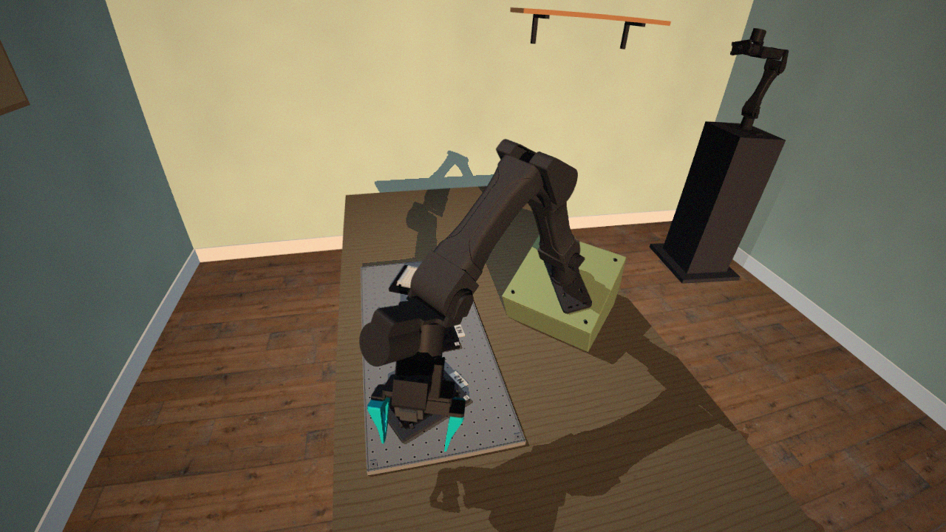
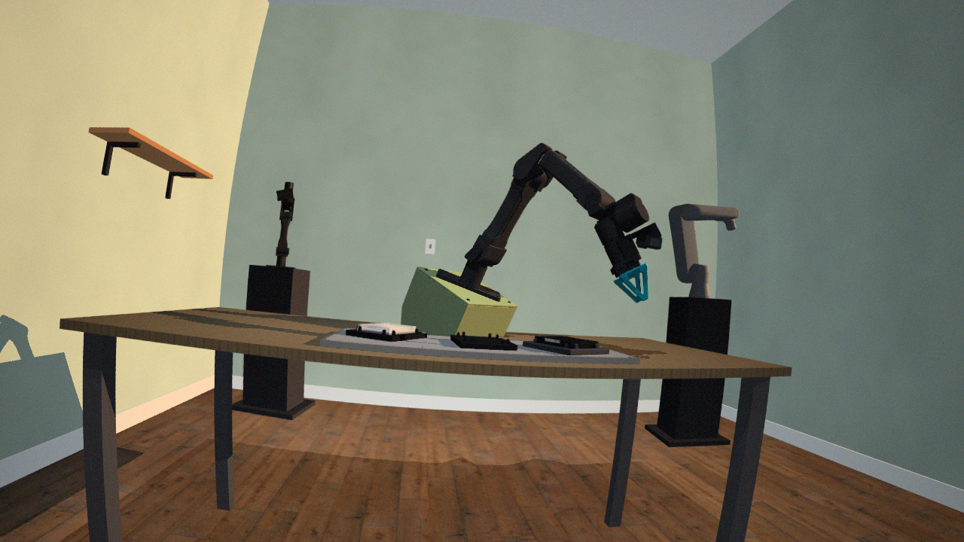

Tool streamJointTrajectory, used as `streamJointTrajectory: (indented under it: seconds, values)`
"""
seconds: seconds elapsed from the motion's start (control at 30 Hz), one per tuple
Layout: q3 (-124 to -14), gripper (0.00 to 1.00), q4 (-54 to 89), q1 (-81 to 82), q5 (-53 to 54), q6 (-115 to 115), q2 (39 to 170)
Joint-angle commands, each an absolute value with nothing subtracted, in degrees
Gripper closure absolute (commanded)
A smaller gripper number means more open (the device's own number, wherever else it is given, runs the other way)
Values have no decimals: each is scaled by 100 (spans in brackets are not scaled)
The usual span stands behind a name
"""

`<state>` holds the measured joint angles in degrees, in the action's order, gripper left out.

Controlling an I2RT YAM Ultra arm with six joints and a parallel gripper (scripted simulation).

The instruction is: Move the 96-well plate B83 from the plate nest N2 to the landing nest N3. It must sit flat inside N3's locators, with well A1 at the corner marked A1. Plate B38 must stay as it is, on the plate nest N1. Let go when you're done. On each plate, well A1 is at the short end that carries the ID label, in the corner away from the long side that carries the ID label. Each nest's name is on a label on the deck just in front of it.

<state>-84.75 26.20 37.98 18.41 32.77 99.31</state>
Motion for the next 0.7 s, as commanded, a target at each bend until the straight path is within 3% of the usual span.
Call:
streamJointTrajectory:
  seconds: [0.0, 0.67]
  values:
    - [-8490, 0, 2908, 3658, 1753, 2878, 9874]
    - [-8342, 0, 4155, 3029, 1237, 1275, 9847]
